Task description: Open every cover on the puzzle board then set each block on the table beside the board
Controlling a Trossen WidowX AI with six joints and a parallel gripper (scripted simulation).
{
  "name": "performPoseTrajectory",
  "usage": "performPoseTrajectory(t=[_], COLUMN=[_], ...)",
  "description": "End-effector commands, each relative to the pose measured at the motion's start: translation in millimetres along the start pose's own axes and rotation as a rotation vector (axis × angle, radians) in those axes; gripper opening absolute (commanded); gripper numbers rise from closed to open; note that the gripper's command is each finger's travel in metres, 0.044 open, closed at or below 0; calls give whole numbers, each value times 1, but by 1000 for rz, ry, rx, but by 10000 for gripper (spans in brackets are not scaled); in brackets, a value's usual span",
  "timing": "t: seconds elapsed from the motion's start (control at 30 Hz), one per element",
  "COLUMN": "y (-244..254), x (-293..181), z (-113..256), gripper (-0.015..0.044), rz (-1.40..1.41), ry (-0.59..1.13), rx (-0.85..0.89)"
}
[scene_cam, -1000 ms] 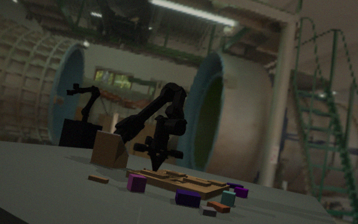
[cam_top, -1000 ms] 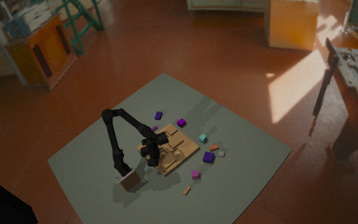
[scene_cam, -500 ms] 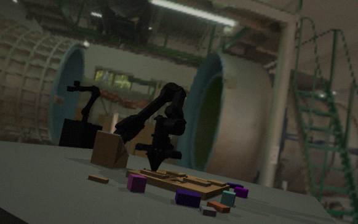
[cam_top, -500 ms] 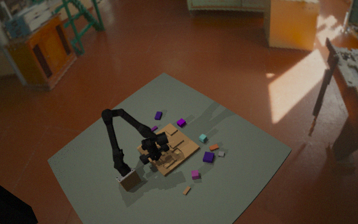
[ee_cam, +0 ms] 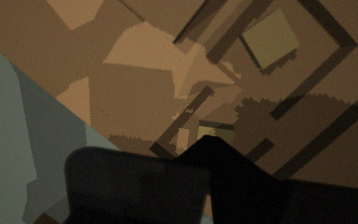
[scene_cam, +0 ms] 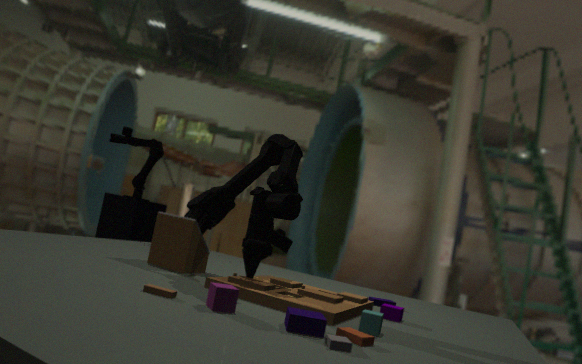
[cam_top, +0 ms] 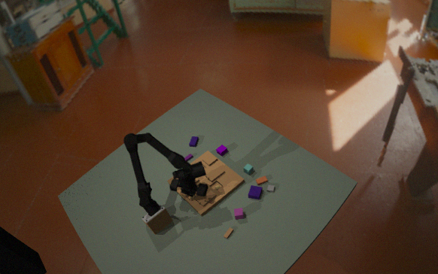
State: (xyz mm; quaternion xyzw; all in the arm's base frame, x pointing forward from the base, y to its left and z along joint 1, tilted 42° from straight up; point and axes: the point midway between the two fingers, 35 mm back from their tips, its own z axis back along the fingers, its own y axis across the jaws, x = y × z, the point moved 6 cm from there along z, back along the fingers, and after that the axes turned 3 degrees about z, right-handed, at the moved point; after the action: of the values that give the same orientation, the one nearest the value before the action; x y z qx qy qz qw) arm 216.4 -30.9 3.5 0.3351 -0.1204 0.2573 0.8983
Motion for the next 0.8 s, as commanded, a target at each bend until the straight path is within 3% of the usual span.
performPoseTrajectory(t=[0.0,0.1,0.33,0.53,0.77], y=[2,2,2,0,-1], x=[-1,-1,0,0,-1], z=[-2,-2,-2,4,7], gripper=[0,0,0,0,0], rz=[-842,-944,-490,-435,125], ry=[4,4,4,1,2], rx=[2,1,2,0,1])
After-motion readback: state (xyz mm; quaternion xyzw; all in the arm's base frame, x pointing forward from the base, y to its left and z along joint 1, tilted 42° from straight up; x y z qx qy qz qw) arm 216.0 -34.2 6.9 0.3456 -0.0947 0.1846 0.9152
